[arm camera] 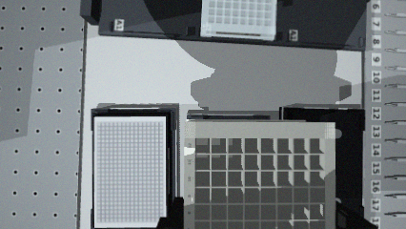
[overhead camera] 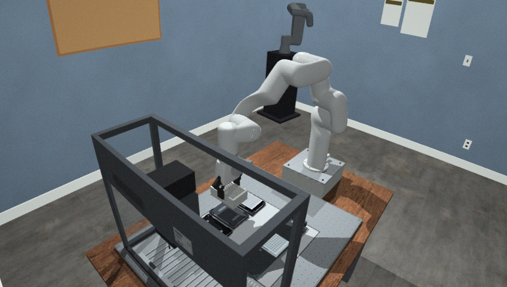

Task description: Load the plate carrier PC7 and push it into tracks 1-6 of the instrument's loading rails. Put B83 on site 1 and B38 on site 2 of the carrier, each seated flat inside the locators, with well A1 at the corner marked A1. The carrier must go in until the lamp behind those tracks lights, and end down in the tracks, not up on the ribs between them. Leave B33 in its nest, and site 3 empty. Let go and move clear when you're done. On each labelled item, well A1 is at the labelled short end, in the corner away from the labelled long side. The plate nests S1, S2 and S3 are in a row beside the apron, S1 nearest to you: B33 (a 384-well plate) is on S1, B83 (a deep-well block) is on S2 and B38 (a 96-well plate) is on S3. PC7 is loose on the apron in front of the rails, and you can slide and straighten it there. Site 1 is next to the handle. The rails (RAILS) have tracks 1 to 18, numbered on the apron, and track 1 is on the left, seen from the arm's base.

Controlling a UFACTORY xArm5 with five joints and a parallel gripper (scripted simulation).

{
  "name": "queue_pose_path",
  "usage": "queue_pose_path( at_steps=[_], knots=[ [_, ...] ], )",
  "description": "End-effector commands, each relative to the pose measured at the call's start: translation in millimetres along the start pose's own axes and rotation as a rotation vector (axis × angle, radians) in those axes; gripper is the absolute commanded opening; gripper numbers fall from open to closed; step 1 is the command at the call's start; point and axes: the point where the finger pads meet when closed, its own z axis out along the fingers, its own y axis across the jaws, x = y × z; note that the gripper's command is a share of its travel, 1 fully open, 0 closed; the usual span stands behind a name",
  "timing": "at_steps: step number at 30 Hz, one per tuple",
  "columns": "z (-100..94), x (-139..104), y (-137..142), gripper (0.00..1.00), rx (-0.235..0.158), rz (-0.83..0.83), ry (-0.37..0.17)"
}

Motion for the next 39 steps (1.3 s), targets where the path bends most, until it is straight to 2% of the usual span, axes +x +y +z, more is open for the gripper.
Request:
queue_pose_path(
  at_steps=[1,23,34,39],
  knots=[
    [-5.6,0,1,0.00,0.004,0.000,-0.026],
    [-38.6,1,1,0.00,0.004,0.000,-0.026],
    [-38.6,1,1,0.00,0.004,0.000,-0.026],
    [-37.9,24,-8,0.00,0.003,0.049,-0.026]
  ],
)
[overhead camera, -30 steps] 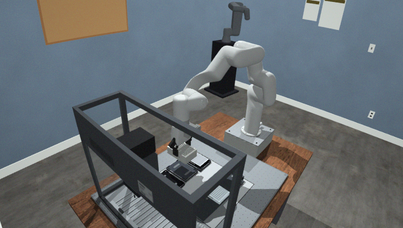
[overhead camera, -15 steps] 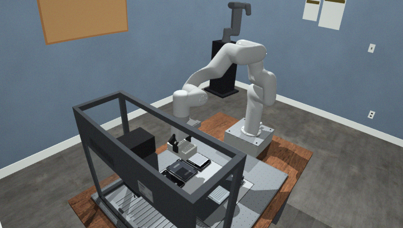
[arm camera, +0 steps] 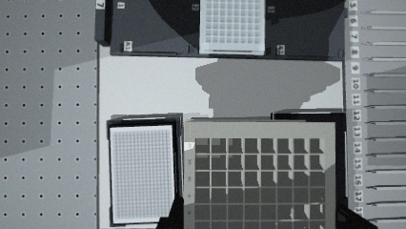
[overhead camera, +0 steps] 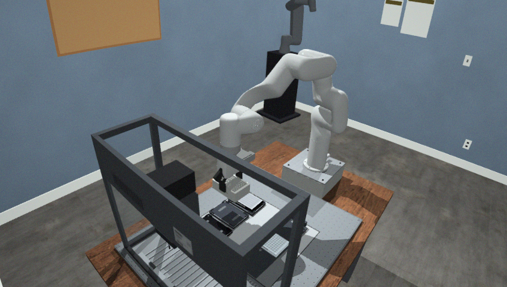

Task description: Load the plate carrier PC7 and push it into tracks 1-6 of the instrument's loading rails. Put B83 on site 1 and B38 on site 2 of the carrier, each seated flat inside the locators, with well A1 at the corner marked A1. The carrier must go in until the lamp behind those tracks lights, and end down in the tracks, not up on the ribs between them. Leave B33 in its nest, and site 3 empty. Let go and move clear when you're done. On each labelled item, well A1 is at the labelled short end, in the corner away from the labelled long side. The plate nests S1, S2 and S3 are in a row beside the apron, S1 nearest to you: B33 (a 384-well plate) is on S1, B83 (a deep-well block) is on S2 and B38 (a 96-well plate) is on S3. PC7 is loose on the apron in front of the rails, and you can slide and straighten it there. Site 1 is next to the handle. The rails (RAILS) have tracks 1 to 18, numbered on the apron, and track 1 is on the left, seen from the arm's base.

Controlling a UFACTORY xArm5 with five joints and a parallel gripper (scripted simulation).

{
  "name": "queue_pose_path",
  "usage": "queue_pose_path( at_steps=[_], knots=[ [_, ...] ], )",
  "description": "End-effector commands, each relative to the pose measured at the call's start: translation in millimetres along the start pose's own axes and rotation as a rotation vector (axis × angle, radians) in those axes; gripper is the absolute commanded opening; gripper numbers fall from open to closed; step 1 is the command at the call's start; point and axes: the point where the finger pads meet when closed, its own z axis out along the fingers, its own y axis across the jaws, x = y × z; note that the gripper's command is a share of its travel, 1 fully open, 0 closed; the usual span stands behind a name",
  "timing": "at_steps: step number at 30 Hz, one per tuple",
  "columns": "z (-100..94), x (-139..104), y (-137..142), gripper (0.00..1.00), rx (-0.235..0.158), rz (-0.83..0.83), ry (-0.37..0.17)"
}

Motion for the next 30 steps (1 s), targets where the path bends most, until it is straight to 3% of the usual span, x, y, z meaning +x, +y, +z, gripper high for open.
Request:
queue_pose_path(
  at_steps=[1,27,30],
  knots=[
    [-1.3,19,-7,0.00,0.001,0.015,-0.026],
    [2.0,130,-55,0.00,0.002,0.015,-0.025],
    [2.2,134,-57,0.00,0.002,0.015,-0.025]
  ],
)
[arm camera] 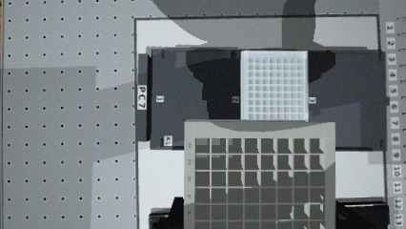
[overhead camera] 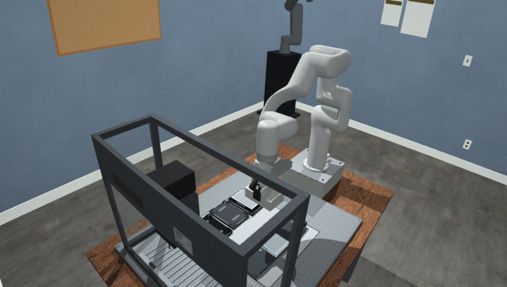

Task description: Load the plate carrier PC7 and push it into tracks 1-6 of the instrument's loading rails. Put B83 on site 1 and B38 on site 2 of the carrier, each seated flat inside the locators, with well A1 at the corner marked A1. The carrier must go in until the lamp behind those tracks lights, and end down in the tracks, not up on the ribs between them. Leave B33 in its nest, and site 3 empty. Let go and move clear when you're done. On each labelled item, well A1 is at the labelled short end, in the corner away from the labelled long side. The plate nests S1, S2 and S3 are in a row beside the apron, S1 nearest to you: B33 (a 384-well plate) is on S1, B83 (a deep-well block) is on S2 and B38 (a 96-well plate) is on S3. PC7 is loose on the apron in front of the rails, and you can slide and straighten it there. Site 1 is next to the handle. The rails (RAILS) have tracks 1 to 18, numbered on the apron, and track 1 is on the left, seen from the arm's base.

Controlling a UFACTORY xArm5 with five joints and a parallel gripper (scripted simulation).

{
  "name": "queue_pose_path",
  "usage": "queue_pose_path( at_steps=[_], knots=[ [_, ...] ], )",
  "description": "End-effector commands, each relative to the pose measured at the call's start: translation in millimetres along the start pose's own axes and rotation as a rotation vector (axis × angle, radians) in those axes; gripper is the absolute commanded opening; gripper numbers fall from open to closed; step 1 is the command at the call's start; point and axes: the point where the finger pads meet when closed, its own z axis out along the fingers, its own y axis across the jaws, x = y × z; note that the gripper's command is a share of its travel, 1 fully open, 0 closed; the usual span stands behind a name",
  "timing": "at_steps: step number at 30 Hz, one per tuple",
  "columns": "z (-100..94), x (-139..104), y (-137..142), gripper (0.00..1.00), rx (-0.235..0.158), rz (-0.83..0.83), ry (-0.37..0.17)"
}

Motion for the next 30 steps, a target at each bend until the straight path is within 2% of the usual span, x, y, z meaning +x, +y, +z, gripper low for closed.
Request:
queue_pose_path(
  at_steps=[1,14,16,20,30],
  knots=[
    [-1.4,14,-5,0.00,-0.006,0.002,-0.027],
    [0.6,73,-31,0.00,-0.005,0.002,-0.026],
    [0.6,73,-31,0.00,-0.005,0.002,-0.026],
    [1.2,92,-39,0.00,-0.005,0.002,-0.026],
    [1.2,92,-39,0.00,-0.005,0.002,-0.026]
  ],
)
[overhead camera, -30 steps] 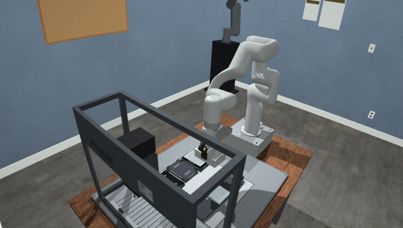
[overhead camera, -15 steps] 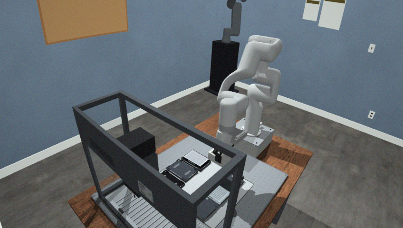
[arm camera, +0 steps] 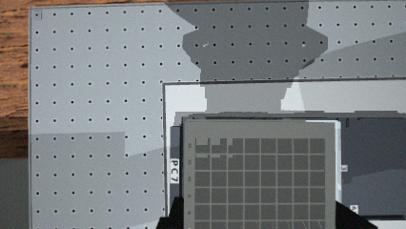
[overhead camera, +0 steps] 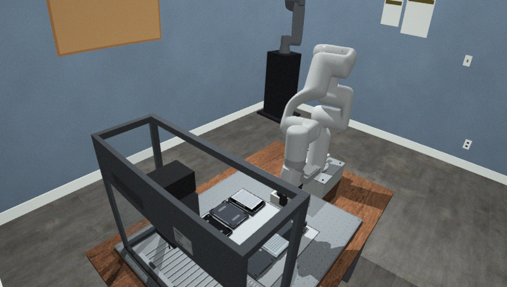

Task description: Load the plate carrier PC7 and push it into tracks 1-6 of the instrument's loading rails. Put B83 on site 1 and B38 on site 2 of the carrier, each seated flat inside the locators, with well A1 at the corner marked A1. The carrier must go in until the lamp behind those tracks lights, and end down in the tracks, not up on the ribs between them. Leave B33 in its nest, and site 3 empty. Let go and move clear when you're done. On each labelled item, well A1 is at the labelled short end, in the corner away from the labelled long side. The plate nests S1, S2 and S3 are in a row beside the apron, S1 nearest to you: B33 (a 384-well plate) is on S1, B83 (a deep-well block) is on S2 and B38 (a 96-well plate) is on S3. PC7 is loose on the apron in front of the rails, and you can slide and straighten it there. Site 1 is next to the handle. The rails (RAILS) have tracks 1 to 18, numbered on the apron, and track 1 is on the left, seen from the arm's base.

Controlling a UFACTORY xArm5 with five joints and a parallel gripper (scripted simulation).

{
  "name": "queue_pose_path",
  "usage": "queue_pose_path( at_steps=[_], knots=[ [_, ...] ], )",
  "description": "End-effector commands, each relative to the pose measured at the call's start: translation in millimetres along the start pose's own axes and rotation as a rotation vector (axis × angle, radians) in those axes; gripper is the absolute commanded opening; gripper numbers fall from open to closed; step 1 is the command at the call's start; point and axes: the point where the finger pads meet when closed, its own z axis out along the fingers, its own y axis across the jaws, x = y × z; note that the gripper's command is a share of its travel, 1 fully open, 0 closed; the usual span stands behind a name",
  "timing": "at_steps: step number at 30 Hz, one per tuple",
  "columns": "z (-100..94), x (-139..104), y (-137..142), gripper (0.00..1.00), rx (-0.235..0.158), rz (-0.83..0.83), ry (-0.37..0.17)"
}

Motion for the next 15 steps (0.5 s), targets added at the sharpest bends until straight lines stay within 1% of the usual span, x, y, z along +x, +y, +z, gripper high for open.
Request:
queue_pose_path(
  at_steps=[1,12,15],
  knots=[
    [-1.3,0.7,1.1,0.00,-0.011,0.000,-0.025],
    [-1.3,0.7,1.1,0.00,-0.011,0.000,-0.025],
    [3.7,0.5,1.1,0.00,-0.011,0.000,-0.025]
  ],
)
